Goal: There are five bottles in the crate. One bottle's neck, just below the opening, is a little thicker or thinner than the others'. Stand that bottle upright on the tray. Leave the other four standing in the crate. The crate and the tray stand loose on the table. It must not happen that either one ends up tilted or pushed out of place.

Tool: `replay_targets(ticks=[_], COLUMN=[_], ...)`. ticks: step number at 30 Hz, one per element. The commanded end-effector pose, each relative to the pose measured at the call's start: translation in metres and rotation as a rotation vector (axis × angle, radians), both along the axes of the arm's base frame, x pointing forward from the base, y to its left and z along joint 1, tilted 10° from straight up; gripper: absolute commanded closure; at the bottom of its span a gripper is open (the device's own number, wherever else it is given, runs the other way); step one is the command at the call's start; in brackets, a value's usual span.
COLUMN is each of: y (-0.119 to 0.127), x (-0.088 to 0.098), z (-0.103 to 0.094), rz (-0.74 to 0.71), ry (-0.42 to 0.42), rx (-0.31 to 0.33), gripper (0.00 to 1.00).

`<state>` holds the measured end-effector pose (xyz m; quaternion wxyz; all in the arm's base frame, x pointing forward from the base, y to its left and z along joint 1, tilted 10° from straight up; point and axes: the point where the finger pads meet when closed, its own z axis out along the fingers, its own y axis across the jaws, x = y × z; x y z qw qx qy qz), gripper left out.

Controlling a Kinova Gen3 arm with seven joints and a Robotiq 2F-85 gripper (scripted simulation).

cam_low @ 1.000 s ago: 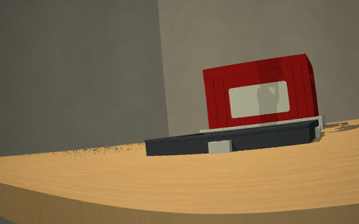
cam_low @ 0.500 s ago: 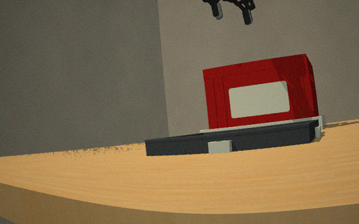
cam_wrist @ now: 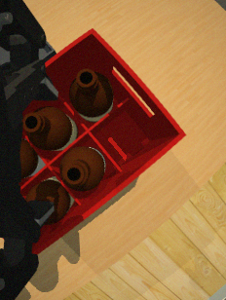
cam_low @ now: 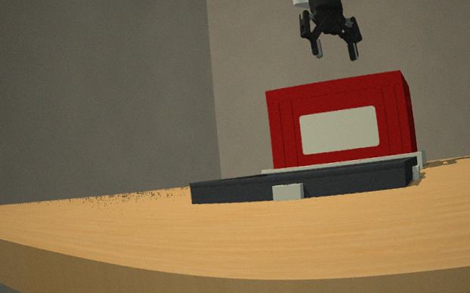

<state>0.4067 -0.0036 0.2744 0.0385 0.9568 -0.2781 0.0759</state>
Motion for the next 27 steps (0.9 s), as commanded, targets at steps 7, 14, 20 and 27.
replay_targets(ticks=[7, 14, 20, 27], y=[-0.0339, -0.0339, -0.0339, -0.0339], x=[-0.0040, -0.0040, -0.0040, -0.0040], z=[0.0000, 0.0000, 0.0000, 0.0000], rz=[-0.058, -0.058, -0.058, -0.058], ry=[-0.013, -0.013, -0.013, -0.013], rx=[0.004, 0.004, 0.004, 0.004], gripper=[0.00, 1.00, 1.00, 1.00])
